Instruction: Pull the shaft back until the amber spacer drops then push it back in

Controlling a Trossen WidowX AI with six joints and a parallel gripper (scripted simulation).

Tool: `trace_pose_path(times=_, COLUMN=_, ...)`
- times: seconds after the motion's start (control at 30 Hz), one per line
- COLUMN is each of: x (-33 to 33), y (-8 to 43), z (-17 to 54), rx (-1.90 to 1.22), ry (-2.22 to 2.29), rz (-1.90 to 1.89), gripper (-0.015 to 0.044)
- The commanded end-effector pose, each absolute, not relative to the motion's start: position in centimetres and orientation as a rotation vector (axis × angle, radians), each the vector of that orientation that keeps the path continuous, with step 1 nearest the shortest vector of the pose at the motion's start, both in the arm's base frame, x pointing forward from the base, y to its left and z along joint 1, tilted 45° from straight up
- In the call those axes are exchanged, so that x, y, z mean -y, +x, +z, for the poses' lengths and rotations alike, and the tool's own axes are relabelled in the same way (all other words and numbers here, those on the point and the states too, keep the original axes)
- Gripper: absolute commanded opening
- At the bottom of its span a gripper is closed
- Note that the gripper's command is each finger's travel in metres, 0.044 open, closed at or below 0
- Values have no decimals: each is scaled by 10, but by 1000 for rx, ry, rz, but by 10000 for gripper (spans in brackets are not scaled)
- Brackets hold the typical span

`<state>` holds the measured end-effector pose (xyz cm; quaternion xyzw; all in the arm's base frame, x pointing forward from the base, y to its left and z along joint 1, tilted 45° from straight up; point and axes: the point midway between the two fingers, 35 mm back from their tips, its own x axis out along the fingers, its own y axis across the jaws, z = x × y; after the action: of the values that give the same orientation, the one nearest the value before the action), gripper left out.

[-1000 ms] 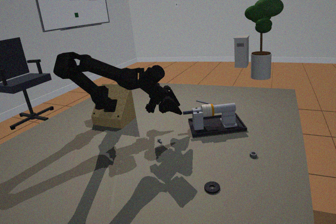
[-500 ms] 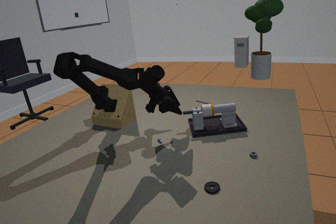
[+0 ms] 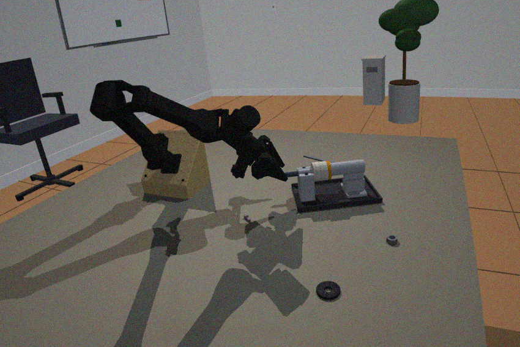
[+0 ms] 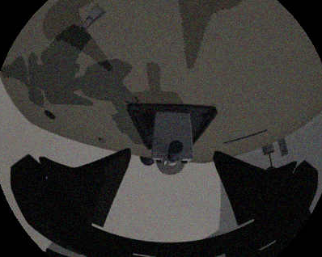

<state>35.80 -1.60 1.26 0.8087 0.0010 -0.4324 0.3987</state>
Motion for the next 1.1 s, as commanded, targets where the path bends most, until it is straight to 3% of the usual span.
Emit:
trace_pose_path(times=0.0, x=18, y=362, z=5, rx=-10, ry=2039, rz=-1101, gripper=440)
trace_pose_path(times=1.07, x=24, y=371, z=-6, rx=-10, ry=2039, rz=-1100, gripper=440)
